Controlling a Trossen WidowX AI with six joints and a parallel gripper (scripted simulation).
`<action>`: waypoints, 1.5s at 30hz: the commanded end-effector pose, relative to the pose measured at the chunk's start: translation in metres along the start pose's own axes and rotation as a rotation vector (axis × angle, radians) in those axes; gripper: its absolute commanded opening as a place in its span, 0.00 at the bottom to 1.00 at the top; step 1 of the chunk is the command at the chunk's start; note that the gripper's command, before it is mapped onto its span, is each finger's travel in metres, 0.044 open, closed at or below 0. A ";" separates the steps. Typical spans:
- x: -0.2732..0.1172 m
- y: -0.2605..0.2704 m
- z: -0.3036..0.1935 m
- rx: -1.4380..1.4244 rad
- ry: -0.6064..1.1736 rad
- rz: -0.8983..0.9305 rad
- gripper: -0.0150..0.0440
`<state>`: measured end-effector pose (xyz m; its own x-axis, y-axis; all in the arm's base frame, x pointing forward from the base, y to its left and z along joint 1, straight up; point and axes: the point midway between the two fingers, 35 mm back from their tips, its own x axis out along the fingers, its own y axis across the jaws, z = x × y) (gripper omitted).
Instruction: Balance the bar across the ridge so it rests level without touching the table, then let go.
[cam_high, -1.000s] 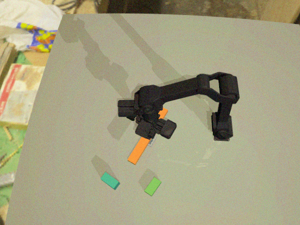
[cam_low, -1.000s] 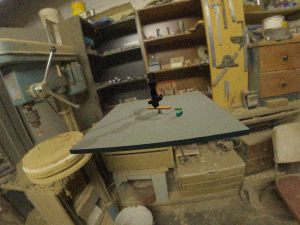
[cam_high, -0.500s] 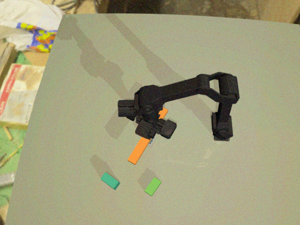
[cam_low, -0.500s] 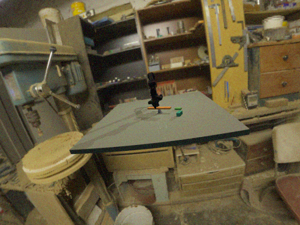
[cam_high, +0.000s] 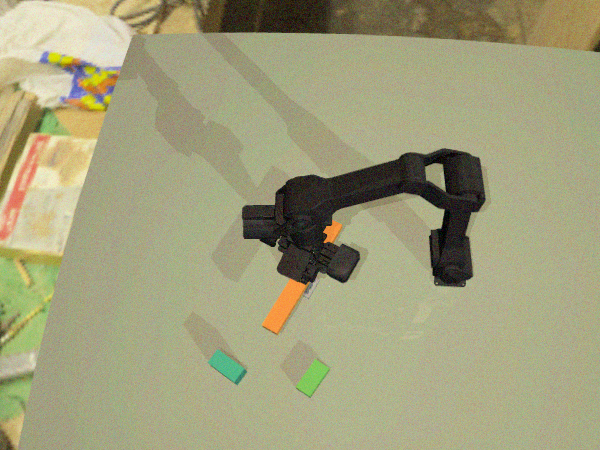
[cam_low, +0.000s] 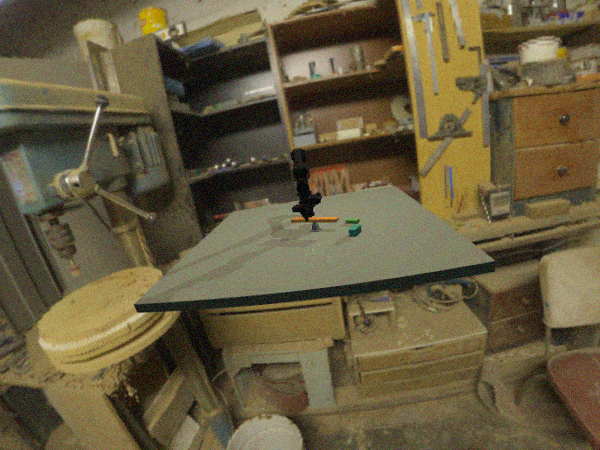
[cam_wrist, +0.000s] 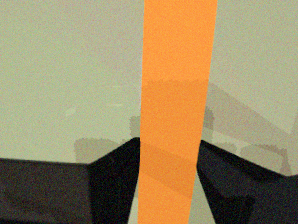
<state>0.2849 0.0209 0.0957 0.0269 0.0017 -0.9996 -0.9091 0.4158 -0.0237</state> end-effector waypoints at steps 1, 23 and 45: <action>0.000 0.000 0.000 0.000 0.000 0.000 0.25; 0.000 0.000 0.000 0.000 0.000 0.000 0.52; 0.000 0.000 0.000 0.000 0.000 0.000 0.54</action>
<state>0.2849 0.0209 0.0957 0.0268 0.0017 -0.9996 -0.9091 0.4158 -0.0237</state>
